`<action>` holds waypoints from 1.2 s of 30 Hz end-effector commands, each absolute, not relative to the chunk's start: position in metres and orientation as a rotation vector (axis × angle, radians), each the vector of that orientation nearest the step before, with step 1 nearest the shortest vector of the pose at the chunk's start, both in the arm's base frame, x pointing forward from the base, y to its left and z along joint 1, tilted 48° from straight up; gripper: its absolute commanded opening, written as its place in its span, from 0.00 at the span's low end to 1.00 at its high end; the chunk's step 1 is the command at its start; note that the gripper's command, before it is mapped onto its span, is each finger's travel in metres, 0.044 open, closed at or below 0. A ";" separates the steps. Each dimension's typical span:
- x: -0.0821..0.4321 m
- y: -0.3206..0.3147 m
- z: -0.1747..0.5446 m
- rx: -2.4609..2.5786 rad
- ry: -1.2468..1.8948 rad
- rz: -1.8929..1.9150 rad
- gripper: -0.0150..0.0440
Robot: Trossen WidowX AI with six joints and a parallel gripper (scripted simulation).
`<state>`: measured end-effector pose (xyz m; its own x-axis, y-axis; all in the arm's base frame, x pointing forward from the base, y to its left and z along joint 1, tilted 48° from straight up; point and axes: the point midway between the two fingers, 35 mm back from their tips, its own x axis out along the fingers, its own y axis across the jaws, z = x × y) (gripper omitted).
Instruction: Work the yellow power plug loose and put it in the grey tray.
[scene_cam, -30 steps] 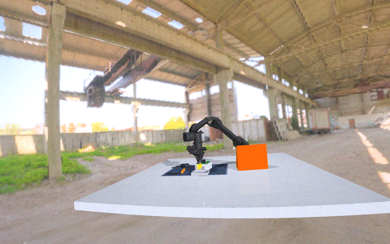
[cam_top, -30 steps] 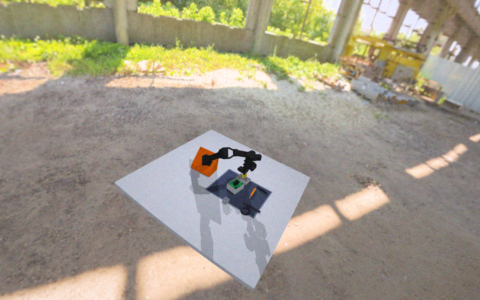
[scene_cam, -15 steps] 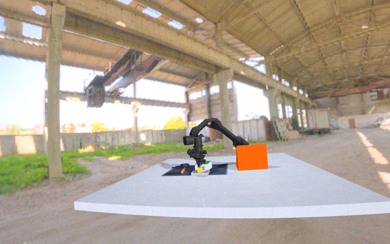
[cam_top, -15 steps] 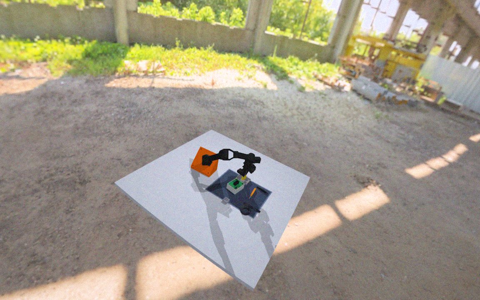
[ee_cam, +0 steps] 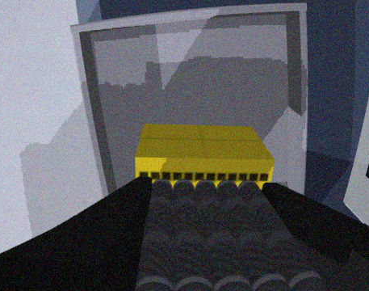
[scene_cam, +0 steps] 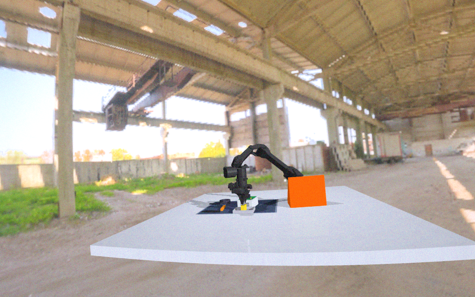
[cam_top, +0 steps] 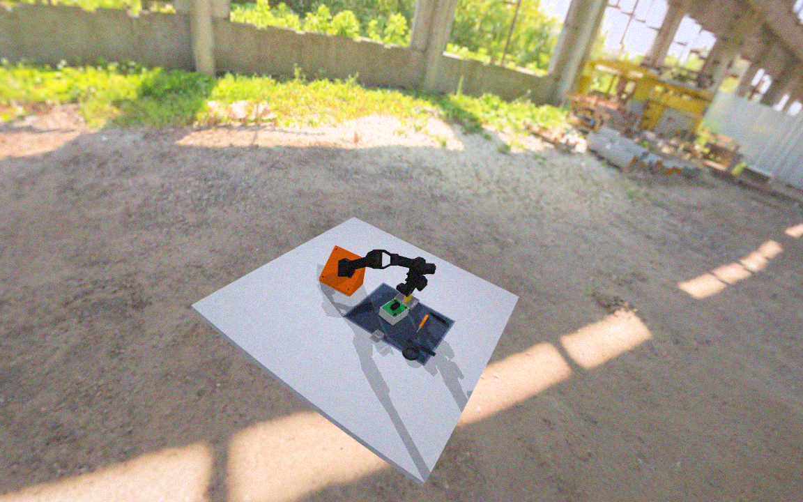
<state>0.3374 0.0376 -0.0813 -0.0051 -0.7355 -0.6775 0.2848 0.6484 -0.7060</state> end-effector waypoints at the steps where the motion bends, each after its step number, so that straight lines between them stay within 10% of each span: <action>1: 0.337 0.033 -0.084 -0.417 1.354 -0.850 0.25; 19: 0.337 0.038 -0.081 -0.421 1.350 -0.842 0.25; 36: 0.337 0.038 -0.081 -0.421 1.350 -0.842 1.00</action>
